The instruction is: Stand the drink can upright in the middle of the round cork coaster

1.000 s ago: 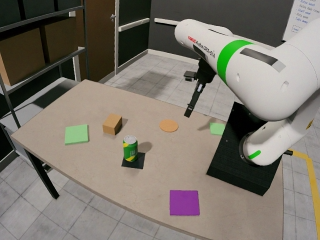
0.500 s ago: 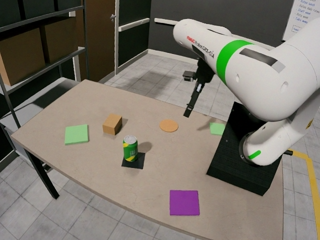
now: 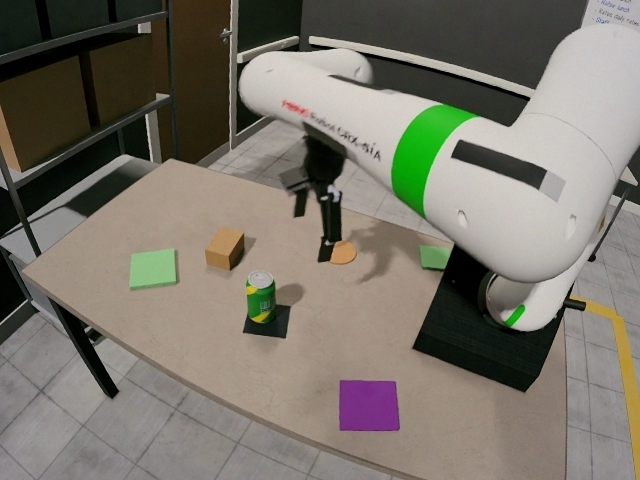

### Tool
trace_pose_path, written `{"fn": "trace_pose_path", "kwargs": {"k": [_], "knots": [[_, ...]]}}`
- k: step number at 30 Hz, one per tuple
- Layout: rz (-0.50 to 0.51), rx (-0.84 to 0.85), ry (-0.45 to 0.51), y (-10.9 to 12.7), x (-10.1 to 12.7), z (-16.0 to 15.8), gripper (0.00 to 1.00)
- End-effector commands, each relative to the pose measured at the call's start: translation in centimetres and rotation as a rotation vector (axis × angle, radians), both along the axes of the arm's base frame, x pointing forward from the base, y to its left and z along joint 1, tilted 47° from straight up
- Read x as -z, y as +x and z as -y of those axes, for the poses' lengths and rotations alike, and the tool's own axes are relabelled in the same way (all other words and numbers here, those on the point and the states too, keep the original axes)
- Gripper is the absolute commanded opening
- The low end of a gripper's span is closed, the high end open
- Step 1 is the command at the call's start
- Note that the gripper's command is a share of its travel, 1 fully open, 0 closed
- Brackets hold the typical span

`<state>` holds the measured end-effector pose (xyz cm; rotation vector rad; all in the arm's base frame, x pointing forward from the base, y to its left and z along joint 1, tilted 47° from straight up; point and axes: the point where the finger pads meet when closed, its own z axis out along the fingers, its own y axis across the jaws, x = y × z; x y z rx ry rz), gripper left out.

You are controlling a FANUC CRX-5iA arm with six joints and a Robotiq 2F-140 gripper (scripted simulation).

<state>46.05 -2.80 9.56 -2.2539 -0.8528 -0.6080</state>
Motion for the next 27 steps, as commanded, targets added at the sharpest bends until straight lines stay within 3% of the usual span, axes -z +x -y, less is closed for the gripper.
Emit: {"fn": "trace_pose_path", "kwargs": {"k": [1,5,15,20,27], "knots": [[0.153,-0.232,-0.033,4.4,-3.7,-4.0,1.00],[0.201,-0.306,-0.044,7.3,-6.1,-6.7,1.00],[0.201,-0.306,-0.044,7.4,-5.6,-7.2,1.00],[0.200,-0.306,-0.046,8.2,0.2,-13.2,1.00],[0.200,-0.306,-0.047,8.2,0.7,-13.7,1.00]]}}
